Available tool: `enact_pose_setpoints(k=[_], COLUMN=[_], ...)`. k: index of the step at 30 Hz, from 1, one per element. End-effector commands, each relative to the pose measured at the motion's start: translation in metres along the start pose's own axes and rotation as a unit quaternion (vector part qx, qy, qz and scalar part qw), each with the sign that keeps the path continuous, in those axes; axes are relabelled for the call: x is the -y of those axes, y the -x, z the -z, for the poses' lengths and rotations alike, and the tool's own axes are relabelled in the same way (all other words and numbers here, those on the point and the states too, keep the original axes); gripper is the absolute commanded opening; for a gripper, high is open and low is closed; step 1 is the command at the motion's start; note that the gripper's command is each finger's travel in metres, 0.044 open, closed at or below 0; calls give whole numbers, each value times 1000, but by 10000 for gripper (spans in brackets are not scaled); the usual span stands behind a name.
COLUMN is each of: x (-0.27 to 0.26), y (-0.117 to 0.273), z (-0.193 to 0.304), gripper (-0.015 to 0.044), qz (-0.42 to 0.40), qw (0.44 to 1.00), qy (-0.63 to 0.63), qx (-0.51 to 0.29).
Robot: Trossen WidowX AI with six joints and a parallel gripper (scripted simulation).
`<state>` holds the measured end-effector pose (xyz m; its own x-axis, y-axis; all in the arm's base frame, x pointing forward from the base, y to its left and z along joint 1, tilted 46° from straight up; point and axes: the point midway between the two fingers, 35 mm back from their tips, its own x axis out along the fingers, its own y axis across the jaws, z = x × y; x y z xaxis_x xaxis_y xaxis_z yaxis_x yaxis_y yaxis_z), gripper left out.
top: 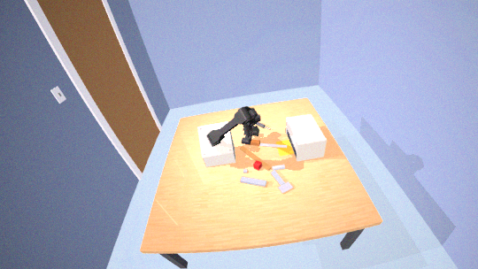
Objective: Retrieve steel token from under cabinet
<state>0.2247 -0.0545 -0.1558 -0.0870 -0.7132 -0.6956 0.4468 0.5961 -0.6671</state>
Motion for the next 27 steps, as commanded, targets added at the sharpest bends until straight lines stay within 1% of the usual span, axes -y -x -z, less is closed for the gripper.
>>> enact_pose_setpoints(k=[1,27], x=[-7,-31], y=[2,2], z=[0,8], gripper=[0,0], qz=[-3,-3], qw=[1000,1000], qy=[0,-4], qx=[1,1])
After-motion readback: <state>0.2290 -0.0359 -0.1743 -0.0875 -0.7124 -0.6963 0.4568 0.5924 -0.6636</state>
